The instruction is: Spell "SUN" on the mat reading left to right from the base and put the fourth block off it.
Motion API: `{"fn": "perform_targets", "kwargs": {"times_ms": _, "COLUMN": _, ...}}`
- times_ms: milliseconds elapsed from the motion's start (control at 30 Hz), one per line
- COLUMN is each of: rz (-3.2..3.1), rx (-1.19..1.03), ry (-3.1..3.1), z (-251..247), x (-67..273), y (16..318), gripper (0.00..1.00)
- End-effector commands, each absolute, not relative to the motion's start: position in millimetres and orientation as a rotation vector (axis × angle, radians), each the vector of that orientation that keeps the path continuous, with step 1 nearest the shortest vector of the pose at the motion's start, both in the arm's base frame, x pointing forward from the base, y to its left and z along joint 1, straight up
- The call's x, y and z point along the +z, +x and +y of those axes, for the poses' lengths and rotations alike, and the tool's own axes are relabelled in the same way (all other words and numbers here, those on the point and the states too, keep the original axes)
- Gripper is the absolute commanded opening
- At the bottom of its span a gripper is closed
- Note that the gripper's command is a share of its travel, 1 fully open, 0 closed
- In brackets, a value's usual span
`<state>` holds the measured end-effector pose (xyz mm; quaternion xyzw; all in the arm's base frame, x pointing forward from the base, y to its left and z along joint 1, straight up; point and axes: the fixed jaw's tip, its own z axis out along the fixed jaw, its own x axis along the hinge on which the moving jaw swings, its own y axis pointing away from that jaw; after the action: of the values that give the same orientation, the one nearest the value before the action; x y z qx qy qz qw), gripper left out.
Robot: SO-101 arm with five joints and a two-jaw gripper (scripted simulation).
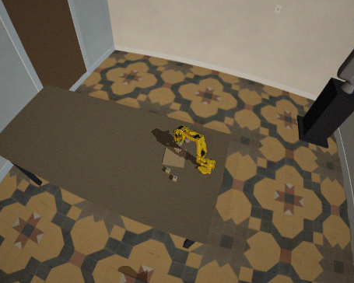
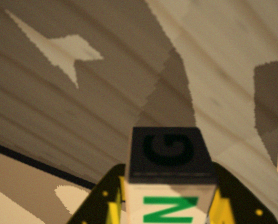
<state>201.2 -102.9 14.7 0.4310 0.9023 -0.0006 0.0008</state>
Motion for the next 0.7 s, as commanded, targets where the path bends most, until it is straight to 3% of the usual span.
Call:
{"fn": "perform_targets", "kwargs": {"times_ms": 0, "rz": 2.758, "rx": -0.008, "ry": 1.322, "z": -108.7, "x": 28.8, "y": 209.9, "gripper": 0.14}}
{"fn": "perform_targets", "kwargs": {"times_ms": 300, "rz": 2.758, "rx": -0.008, "ry": 1.322, "z": -108.7, "x": 28.8, "y": 209.9, "gripper": 0.15}}
{"fn": "perform_targets", "kwargs": {"times_ms": 667, "rz": 2.758, "rx": -0.008, "ry": 1.322, "z": -108.7, "x": 28.8, "y": 209.9, "gripper": 0.24}}
